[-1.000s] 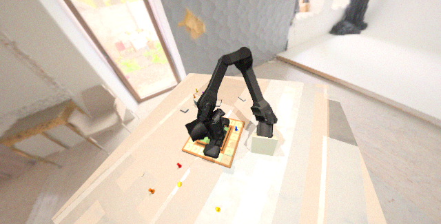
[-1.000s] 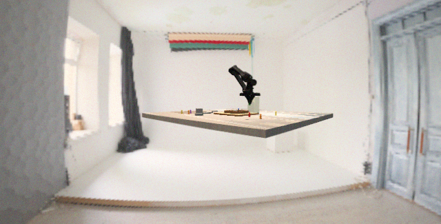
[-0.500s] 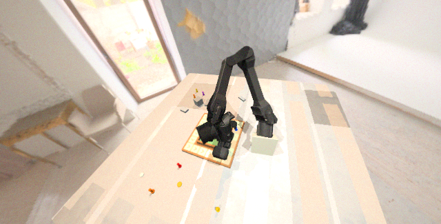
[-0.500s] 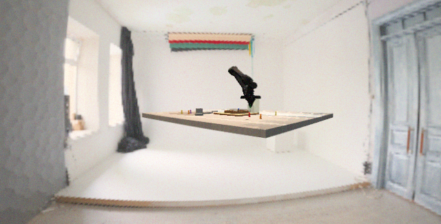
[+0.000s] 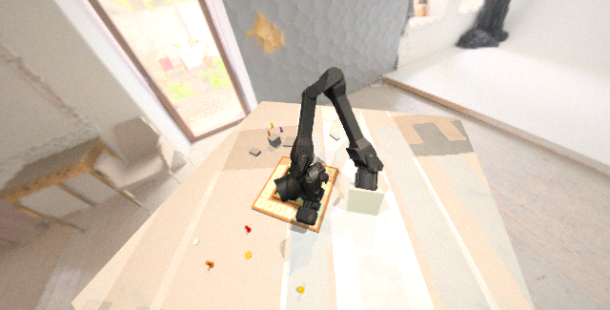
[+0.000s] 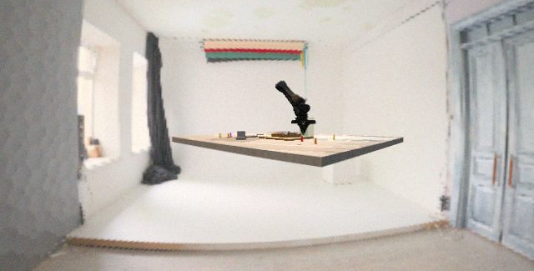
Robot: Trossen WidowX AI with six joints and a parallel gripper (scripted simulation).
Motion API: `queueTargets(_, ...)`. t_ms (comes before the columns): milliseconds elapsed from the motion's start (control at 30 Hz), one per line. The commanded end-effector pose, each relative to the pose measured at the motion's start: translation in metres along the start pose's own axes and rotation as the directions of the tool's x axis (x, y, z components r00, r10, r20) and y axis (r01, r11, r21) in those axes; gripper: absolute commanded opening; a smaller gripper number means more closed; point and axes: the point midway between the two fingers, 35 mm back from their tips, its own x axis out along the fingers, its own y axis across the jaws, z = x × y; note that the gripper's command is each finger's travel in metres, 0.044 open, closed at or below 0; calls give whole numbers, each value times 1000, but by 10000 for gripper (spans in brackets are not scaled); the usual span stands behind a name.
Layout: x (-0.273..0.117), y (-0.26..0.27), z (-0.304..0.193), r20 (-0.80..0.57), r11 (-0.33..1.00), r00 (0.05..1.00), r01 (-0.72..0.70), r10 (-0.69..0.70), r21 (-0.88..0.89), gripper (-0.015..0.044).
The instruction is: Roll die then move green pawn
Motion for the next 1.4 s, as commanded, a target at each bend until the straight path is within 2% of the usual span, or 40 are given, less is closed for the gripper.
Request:
queueTargets(0, 7, -2, -2, -4, 1000, 1000, 8, -8, -8, 0)
queueTargets(167, 14, -2, -2, -5, 1000, 1000, 9, -9, -8, 0)
queueTargets(500, 7, 0, 0, -2, 1000, 1000, 1, -1, 0, 263)
queueTargets(633, -32, 1, 1, -4, 1000, 1000, 4, -4, -7, 368)
queueTargets(733, -41, 1, 0, -5, 1000, 1000, 6, -6, -8, 440)
queueTargets(833, -48, -3, 2, -5, 1000, 1000, 6, -6, -5, 440)
queueTargets(1100, -123, -67, 4, -7, 1000, 1000, 8, -8, 27, 440)
queueTargets(1367, -115, -59, 7, 2, 1000, 1000, 7, -7, 20, 440)
